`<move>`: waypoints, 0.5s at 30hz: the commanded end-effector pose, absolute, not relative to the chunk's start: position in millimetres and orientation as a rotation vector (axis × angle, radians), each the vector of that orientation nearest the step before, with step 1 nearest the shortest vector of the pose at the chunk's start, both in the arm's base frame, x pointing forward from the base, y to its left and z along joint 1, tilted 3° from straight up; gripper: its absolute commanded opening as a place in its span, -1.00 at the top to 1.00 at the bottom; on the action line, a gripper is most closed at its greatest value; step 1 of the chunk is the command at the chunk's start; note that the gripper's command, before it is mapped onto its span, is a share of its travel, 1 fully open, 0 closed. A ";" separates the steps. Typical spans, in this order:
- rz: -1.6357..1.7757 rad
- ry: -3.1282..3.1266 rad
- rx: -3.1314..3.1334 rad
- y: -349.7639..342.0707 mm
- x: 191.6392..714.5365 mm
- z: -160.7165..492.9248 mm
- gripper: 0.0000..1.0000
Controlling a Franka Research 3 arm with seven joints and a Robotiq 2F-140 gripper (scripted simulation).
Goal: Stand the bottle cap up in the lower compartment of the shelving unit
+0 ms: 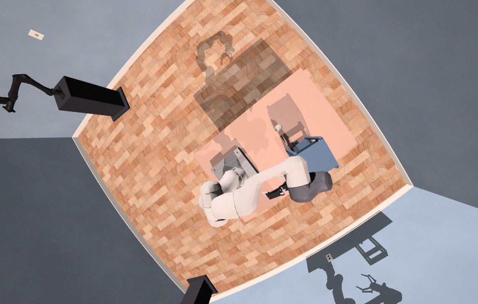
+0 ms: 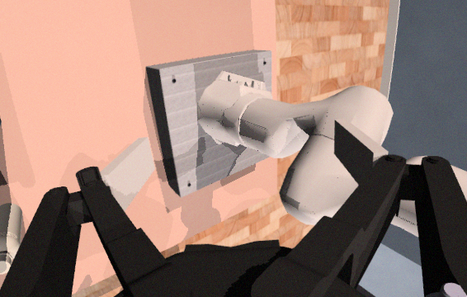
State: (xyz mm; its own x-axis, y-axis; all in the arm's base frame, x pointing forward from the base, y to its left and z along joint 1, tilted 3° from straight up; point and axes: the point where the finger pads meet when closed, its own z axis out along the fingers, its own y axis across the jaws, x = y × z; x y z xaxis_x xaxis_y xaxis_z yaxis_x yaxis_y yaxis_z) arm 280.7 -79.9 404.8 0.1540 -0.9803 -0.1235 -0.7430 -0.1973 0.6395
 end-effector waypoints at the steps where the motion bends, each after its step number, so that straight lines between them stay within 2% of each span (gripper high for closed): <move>1: -0.633 -1.782 1.961 -49.2 310.6 398.9 -1.00; 6: -0.568 -1.836 2.016 -10.4 339.4 397.3 -1.00; 10: -0.568 -1.836 2.016 -10.3 339.5 397.3 -1.00; 11: -0.513 -1.870 2.053 14.3 360.8 394.9 -1.00; 15: -0.466 -1.906 2.090 40.7 380.4 393.8 -1.00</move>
